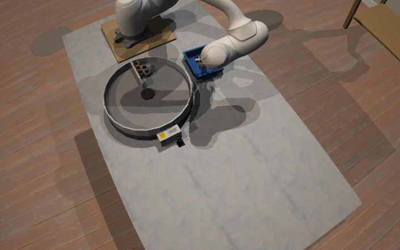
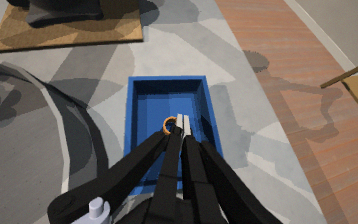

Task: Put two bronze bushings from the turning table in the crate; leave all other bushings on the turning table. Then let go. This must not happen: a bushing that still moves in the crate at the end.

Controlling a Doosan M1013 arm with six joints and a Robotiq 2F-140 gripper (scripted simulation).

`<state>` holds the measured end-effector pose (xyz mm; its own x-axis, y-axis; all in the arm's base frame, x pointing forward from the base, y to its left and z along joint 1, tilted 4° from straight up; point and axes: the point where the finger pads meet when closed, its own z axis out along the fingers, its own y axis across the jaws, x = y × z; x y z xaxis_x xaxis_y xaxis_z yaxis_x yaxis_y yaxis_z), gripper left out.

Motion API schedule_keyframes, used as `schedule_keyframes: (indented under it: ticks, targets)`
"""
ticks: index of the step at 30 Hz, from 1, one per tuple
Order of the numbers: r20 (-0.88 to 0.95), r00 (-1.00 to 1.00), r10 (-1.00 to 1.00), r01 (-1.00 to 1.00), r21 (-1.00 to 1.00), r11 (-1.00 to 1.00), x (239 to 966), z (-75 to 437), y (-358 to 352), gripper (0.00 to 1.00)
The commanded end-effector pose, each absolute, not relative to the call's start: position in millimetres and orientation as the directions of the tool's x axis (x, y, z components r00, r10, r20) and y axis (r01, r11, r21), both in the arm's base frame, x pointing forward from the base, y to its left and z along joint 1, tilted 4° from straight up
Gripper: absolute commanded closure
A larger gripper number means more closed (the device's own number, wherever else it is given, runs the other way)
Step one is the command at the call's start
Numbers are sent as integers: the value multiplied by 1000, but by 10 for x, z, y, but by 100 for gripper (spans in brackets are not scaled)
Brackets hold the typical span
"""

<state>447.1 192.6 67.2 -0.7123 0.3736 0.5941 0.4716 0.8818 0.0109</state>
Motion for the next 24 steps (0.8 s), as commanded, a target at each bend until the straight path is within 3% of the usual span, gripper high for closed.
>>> schedule_keyframes:
  ticks: [1,24]
  targets:
    - [594,-712,373,472,11,882,4471,667,1926,100]
    - [594,-712,373,472,11,882,4473,639,1926,100]
